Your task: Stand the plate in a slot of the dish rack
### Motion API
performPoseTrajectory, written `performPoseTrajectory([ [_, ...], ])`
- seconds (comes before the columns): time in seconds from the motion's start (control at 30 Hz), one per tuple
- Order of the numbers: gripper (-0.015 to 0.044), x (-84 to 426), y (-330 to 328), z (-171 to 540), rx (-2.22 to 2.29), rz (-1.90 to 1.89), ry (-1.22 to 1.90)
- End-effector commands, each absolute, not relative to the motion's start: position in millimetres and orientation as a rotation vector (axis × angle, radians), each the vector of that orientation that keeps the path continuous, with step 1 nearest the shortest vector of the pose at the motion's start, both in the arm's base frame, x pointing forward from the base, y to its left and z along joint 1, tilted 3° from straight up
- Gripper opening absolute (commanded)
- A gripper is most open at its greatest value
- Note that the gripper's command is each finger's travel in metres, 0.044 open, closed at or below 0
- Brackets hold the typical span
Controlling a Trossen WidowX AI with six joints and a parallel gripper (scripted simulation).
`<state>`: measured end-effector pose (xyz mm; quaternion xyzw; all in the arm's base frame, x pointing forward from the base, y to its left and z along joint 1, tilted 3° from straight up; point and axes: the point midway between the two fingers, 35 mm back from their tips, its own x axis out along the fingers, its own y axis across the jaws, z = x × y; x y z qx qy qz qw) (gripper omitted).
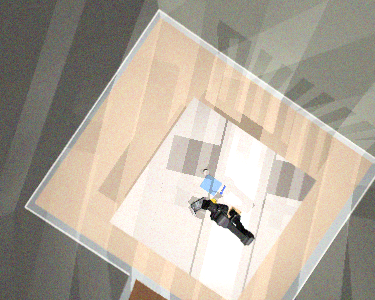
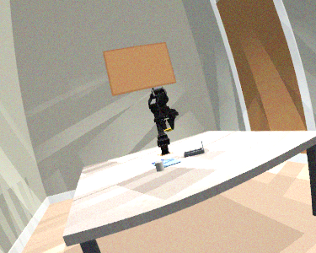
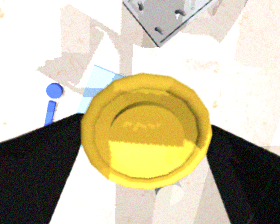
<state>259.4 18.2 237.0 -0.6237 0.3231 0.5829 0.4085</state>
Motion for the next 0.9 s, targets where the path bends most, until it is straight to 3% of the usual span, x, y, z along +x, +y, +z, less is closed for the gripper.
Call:
performPoseTrajectory([
  [0.0, 0.0, 253.1, 21.5, 233.7, -1.642, 1.555, 0.74],
  [0.57, 0.0, 230.6, 34.6, 229.7, -2.02, 1.894, 0.269],
  [0.87, 0.0, 230.0, 37.2, 219.1, -1.95, 1.922, 0.229],
])
